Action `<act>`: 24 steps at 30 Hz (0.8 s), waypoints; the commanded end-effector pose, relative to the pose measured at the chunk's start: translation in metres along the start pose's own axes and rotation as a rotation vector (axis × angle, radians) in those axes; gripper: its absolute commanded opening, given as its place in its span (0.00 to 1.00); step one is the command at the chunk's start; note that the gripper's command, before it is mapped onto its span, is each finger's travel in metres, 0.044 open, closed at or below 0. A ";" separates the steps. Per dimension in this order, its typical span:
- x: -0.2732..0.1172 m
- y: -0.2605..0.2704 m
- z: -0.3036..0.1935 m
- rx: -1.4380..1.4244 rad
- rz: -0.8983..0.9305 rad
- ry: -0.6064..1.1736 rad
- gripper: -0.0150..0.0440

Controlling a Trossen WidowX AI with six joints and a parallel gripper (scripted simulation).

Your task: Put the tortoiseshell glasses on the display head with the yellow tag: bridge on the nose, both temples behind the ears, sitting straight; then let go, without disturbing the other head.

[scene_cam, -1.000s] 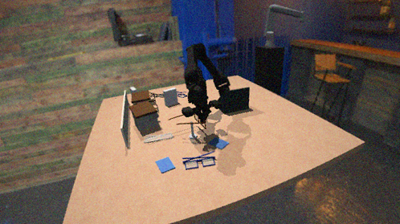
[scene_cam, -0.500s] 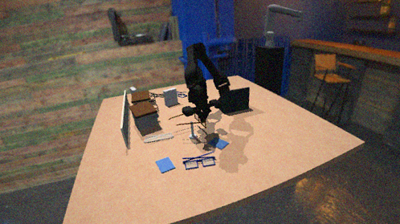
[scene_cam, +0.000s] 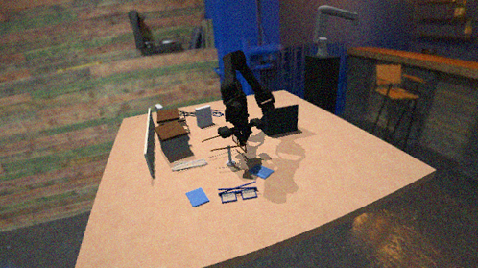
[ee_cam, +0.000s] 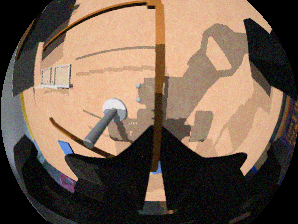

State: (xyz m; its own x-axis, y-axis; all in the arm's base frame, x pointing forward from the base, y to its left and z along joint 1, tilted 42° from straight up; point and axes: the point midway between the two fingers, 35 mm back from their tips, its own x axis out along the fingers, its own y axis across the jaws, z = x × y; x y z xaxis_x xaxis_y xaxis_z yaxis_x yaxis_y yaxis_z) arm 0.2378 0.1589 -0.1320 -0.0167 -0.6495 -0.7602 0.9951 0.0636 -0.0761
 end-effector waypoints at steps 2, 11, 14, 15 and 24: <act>0.002 -0.003 0.005 -0.007 -0.003 -0.010 0.25; 0.002 -0.005 0.009 -0.007 -0.003 -0.010 0.25; 0.002 -0.005 0.011 -0.007 -0.003 -0.010 0.25; 0.002 -0.006 0.011 -0.007 -0.003 -0.010 0.25; 0.002 -0.007 0.016 -0.008 -0.004 -0.011 0.25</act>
State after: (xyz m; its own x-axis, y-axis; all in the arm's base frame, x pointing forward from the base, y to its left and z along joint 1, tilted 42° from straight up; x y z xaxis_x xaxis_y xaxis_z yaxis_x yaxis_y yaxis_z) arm 0.2349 0.1495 -0.1239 -0.0168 -0.6500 -0.7597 0.9949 0.0643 -0.0771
